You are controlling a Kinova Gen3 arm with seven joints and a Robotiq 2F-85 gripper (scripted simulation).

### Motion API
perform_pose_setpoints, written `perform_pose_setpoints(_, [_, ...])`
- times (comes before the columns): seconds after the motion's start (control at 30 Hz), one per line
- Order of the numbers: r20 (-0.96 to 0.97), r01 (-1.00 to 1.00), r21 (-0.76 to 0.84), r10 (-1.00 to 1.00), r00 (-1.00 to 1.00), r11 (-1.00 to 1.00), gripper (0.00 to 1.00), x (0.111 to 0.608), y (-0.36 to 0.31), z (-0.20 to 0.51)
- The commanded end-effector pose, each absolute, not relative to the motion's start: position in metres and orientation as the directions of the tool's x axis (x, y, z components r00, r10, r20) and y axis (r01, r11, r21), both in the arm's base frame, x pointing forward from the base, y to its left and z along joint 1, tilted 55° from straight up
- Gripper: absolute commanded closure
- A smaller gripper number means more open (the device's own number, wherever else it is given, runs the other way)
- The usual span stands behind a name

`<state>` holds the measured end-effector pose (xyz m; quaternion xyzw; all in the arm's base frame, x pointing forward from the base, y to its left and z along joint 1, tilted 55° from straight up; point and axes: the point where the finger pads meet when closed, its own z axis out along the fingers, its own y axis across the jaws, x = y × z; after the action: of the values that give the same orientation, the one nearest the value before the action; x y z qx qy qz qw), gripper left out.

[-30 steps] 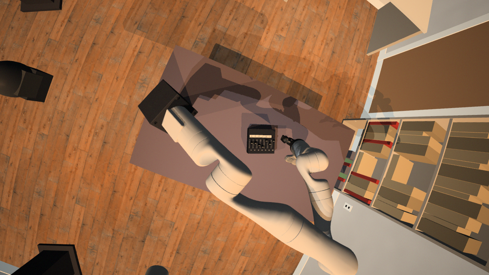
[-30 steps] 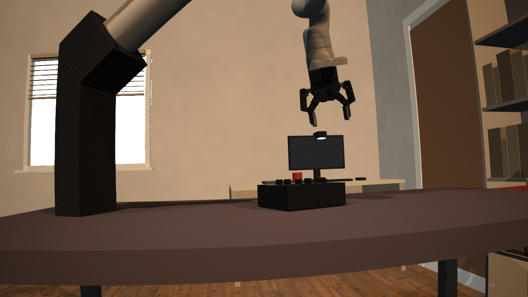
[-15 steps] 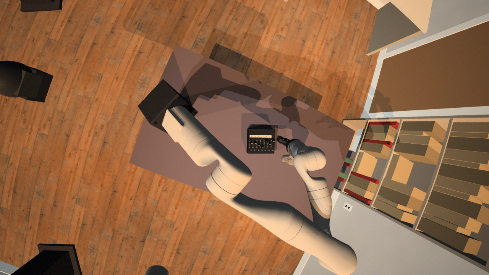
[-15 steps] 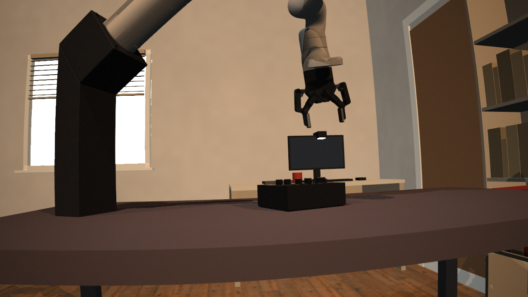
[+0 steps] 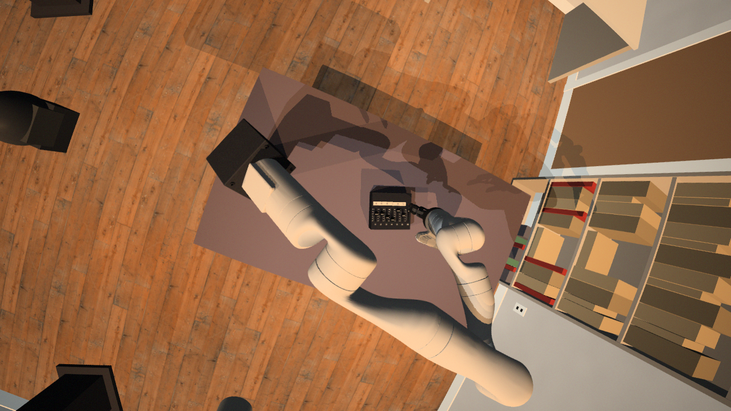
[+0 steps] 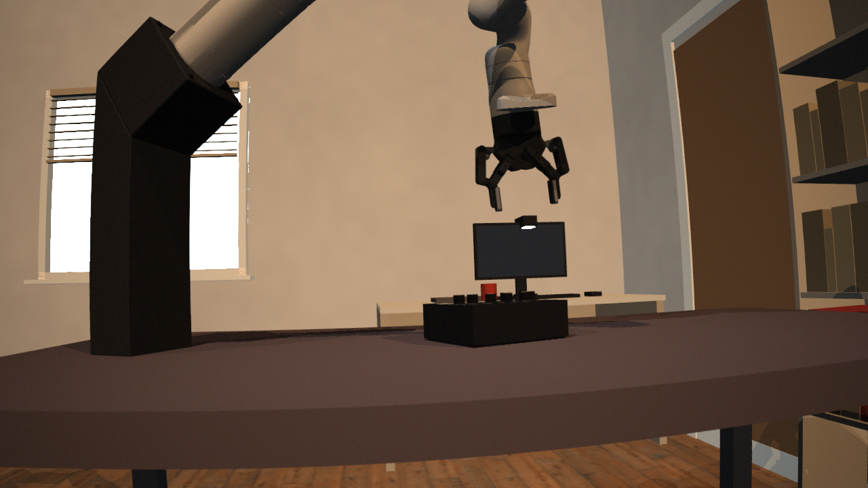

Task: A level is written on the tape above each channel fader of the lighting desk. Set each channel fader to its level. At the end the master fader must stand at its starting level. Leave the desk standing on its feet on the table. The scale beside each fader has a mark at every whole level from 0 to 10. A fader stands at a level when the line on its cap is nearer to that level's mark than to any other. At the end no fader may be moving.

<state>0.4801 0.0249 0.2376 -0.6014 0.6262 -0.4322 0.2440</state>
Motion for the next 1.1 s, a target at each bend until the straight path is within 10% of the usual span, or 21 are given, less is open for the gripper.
perform_pose_setpoints(0.0, [0.216, -0.546, -0.831, -0.965, -0.151, -0.101, 0.00, 0.479, 0.027, 0.235])
perform_pose_setpoints(1.07, [0.263, -0.603, -0.794, -0.940, -0.217, -0.083, 0.00, 0.452, 0.000, 0.207])
